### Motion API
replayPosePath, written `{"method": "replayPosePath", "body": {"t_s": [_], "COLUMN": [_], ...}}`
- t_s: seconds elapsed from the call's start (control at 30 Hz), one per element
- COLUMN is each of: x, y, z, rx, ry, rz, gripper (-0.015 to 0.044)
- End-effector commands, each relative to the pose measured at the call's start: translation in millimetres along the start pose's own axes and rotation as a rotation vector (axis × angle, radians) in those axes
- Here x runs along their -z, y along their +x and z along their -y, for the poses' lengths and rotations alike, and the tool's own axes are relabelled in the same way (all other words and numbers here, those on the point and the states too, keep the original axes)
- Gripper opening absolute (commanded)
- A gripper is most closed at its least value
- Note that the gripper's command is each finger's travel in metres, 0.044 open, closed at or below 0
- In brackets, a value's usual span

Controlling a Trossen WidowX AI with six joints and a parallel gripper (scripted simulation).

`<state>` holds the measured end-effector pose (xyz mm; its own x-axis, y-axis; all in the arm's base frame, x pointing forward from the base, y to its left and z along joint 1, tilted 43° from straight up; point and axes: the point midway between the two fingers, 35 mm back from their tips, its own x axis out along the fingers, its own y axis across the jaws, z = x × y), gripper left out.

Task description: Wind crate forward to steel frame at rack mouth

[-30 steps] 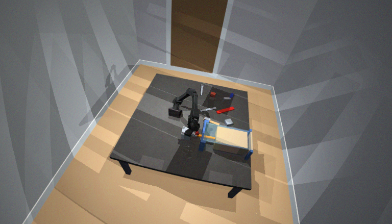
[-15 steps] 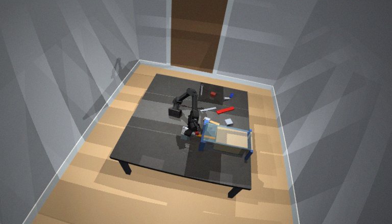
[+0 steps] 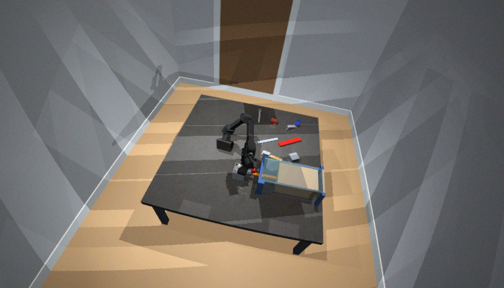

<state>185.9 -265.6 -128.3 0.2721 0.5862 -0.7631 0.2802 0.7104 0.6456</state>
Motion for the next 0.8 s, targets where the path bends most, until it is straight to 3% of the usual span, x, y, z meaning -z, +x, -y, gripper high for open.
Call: {"method": "replayPosePath", "body": {"t_s": [0.0, 0.77], "x": [0.3, 0.3], "y": [4.0, 4.3], "z": [-1.9, 2.0], "rx": [-0.002, 0.007], "ry": [-0.027, 0.061], "rz": [-0.01, -0.011], "gripper": [0.0, 0.0]}}
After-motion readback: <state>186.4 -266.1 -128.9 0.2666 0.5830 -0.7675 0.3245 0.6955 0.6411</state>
